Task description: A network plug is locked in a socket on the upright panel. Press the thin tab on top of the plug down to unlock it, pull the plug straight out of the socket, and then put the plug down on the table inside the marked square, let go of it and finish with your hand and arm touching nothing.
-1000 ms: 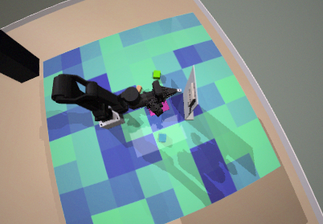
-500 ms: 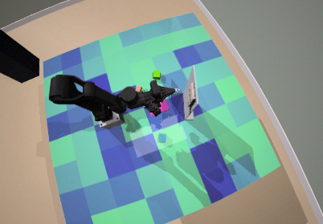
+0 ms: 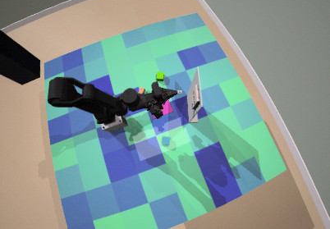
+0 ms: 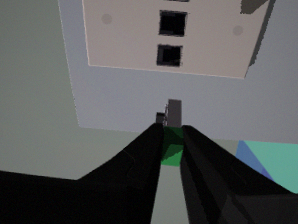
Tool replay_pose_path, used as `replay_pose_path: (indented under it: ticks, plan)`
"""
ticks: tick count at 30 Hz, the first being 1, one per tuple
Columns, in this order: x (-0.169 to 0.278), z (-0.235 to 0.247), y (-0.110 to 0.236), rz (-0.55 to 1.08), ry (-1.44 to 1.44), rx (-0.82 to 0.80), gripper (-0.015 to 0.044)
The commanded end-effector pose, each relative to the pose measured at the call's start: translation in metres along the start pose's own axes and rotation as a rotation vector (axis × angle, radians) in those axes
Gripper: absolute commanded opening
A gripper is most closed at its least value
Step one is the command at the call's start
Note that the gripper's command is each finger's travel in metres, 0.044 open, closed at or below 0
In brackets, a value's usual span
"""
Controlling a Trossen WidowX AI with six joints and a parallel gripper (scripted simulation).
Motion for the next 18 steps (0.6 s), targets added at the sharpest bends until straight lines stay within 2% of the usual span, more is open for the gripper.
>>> replay_pose_path:
  ticks: [1, 18]
  plan:
    - [-0.001, 0.003, 0.000, 0.000, 0.000, -0.002, 0.0000]
    - [-0.005, 0.027, 0.004, -0.001, -0.002, 0.001, 0.0000]
Point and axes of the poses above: the point midway between the two fingers, 35 mm back from their tips, its own y axis back along the fingers, its own z axis across the jaws, x = y × z, the point moved 7 cm from there along y, back along the fingers, and after that the axes turned 10 degrees about y, right-handed, at the moved point
